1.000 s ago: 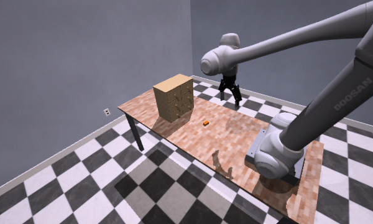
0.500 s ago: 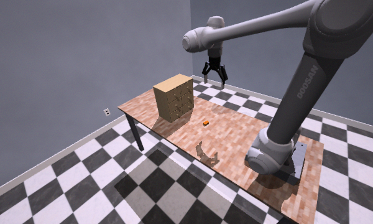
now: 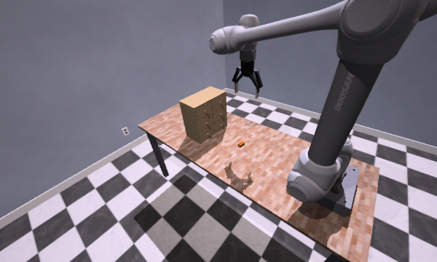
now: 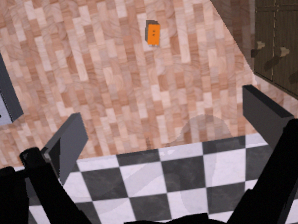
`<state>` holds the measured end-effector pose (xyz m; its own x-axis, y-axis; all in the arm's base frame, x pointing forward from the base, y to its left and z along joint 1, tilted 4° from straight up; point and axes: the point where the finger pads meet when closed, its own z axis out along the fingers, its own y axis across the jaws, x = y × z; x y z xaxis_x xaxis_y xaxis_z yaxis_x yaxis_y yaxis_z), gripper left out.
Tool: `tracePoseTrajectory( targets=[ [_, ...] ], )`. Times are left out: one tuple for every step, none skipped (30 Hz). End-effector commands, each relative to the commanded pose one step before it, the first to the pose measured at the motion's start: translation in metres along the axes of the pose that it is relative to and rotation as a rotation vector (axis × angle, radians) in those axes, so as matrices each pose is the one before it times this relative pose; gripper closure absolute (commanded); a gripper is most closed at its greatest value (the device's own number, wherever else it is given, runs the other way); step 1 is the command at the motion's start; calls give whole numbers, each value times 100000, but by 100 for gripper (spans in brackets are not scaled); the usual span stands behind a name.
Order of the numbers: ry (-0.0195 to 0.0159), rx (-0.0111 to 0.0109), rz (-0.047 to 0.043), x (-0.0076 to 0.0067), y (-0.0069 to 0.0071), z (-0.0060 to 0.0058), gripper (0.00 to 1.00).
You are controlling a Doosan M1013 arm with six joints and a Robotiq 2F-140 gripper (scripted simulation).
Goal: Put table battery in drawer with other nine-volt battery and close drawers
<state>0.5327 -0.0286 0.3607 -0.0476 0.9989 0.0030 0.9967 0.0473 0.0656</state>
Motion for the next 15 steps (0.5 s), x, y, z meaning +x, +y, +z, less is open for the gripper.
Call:
tracePoseTrajectory(
  targets=[
    [22,-4,56,-3,0,-2,0],
    [0,0,418,-1,5,35,0],
    [1,0,1056,-2,13,89,0],
    [1,0,1906,-3,24,162,0],
    [1,0,2903,-4,35,246,0],
    [2,1,3986,-5,47,337,0],
    [2,1,5101,-3,57,431,0],
    [3,1,6199,0,65,524,0],
    [3,2,7238,4,70,611,0],
    [3,2,8180,9,70,689,0],
    [56,19,5492,14,66,756,0],
    [118,46,4453,16,59,809,0],
    [158,70,4854,15,49,848,0],
    [179,95,5023,11,37,869,0],
    [185,116,5069,6,25,875,0]
  ],
)
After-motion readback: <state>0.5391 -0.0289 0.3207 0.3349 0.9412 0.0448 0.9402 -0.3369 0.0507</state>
